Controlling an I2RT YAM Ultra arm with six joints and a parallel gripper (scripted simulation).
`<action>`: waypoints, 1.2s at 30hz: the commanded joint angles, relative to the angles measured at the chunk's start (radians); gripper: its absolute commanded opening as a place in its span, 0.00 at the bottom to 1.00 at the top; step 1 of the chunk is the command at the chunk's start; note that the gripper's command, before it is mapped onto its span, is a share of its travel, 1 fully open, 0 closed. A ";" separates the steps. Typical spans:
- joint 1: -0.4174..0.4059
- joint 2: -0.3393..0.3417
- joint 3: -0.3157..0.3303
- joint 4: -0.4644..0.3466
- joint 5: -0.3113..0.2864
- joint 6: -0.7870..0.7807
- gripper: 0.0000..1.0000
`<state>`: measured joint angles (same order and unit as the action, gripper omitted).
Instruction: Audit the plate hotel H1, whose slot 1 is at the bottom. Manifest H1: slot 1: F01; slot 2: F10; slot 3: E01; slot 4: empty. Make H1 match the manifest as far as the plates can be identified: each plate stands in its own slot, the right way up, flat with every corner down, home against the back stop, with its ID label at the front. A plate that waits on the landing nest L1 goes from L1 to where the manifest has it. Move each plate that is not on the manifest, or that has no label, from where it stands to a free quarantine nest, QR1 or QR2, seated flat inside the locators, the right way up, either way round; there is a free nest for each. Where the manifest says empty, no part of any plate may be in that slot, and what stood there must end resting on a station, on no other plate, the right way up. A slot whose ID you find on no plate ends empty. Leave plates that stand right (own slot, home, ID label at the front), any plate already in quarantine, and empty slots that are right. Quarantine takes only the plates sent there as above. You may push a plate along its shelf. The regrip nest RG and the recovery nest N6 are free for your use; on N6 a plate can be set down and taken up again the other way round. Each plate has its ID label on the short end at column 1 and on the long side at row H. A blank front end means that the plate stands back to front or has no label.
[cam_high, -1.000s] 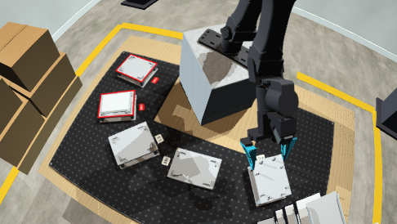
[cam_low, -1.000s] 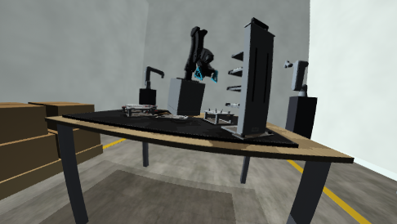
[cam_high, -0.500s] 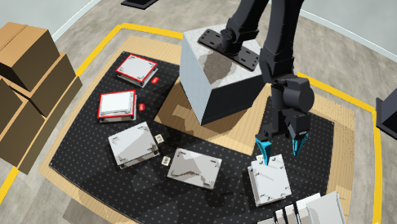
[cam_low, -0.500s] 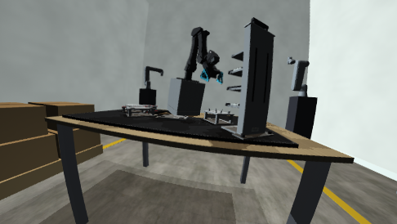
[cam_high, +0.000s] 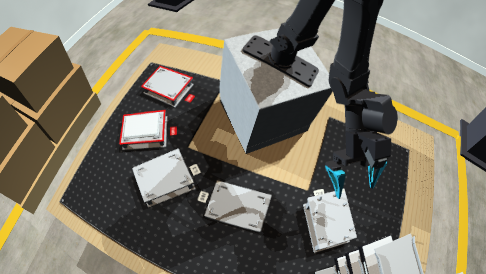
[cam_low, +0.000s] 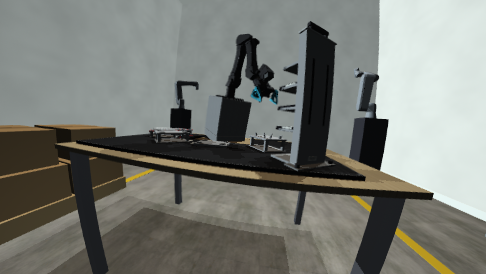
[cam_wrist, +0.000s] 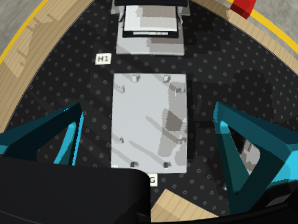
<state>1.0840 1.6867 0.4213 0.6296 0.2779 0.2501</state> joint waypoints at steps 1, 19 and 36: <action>0.001 -0.006 0.004 0.008 0.015 0.009 1.00; 0.001 -0.006 0.004 0.008 0.014 0.009 1.00; -0.003 0.172 0.003 0.187 0.012 0.007 1.00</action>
<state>1.0840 1.8389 0.4206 0.7517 0.2893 0.2581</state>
